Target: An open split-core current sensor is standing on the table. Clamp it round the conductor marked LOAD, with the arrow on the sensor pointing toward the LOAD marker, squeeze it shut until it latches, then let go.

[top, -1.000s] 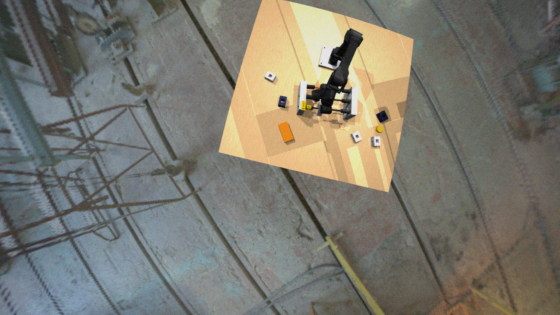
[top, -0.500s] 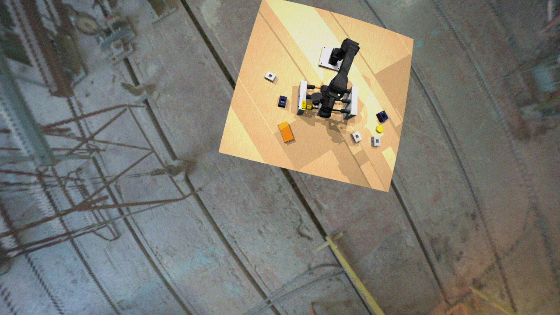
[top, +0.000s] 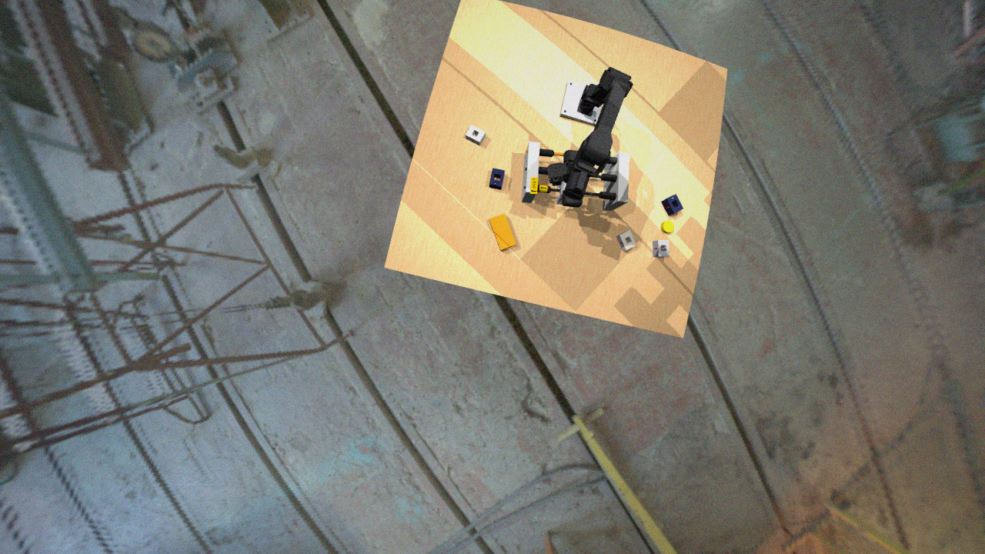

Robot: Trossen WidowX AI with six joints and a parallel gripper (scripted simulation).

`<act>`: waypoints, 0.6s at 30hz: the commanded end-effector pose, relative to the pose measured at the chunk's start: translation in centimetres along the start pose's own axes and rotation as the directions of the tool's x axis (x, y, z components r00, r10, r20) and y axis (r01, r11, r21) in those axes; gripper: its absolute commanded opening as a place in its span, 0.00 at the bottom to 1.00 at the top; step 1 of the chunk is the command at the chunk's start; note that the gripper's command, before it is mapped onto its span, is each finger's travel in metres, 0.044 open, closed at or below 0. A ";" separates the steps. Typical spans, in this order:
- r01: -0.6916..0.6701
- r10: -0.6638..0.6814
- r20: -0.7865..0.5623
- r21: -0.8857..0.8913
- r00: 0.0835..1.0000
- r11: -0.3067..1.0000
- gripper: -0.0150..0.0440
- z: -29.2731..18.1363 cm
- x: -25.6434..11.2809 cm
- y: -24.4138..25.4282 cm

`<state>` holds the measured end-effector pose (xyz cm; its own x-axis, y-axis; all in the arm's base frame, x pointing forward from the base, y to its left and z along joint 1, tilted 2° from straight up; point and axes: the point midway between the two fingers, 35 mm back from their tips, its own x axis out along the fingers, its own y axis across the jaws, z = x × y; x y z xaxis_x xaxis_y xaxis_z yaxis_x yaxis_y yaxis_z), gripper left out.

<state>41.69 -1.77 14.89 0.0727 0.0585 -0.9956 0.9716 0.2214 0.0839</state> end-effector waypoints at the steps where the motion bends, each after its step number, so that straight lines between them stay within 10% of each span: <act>1: -0.001 0.001 -0.001 0.000 1.000 1.000 0.97 0.0 0.0 0.0; 18: 0.005 -0.005 0.008 0.003 1.000 1.000 1.00 0.0 3.1 0.1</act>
<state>41.89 -1.58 12.07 0.0625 0.0570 -0.9964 0.9718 0.2241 0.0738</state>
